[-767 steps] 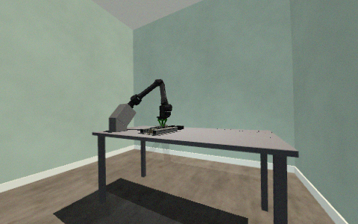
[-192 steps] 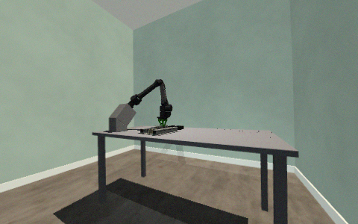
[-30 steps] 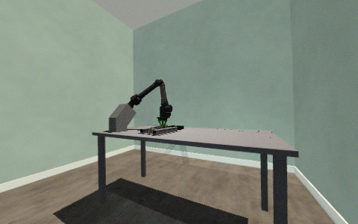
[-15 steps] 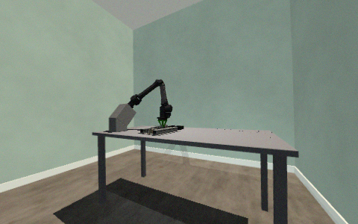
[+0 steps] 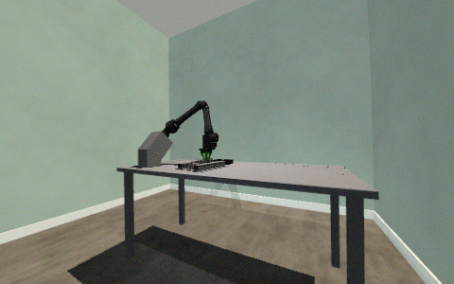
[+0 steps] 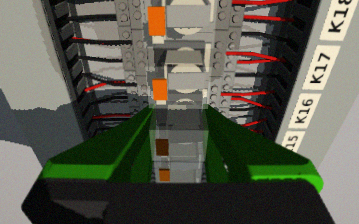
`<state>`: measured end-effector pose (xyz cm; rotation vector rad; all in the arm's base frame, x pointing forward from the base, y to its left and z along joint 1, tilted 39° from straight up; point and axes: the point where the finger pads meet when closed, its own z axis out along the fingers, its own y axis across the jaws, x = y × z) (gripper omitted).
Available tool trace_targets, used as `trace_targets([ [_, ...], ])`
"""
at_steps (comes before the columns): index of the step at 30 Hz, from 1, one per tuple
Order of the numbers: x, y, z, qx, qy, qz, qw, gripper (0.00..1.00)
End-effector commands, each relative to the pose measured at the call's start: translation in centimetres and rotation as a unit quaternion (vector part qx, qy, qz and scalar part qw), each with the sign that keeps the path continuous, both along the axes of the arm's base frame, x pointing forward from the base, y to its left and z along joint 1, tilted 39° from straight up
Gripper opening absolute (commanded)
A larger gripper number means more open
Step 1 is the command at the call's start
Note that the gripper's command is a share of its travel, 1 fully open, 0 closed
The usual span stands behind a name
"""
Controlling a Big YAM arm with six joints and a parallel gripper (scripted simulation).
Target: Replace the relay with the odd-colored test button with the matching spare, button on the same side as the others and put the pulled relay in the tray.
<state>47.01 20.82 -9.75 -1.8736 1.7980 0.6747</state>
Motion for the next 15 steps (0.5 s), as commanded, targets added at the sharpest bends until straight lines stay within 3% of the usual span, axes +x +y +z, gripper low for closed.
trace_targets([
  [1,2.13,-1.27,1.53,0.004,-0.027,-0.012,1.0,0.0],
  [15,2.07,-1.37,1.46,0.004,-0.025,-0.011,1.0,0.0],
])
